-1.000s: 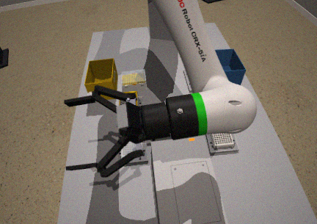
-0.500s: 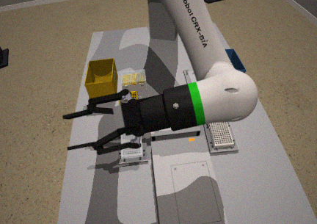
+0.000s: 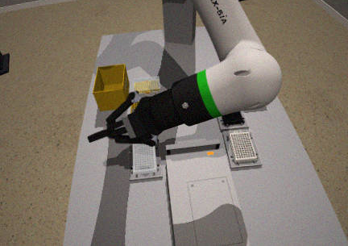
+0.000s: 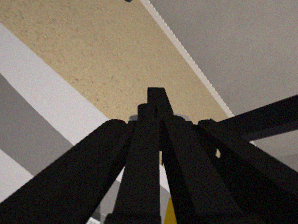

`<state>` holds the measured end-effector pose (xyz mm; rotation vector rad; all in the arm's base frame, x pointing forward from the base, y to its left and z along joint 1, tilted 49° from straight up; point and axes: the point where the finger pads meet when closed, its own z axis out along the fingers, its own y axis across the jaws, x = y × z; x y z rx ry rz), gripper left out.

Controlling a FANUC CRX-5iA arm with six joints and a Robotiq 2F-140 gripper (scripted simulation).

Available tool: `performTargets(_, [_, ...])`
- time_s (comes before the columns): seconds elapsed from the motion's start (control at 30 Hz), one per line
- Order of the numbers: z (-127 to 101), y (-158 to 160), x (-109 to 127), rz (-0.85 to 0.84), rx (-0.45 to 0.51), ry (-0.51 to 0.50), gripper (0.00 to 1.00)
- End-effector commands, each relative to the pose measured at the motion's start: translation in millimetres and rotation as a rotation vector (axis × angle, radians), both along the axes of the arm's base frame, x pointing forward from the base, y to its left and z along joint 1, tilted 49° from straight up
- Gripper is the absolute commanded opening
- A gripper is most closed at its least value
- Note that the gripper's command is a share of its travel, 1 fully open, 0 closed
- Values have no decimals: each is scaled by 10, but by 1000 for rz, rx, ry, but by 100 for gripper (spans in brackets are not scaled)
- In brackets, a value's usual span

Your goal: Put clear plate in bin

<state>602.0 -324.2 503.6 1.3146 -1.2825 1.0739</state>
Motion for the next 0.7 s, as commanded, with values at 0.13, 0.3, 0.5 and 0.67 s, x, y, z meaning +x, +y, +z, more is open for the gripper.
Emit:
performTargets(0.13, [-360,91,-53,70,109,108,10])
performTargets(0.3, [-493,136,-76,102,150,150,10])
performTargets(0.5, [-769,243,-129,168,230,231,10])
performTargets(0.67, [-963,327,-171,201,267,270,10])
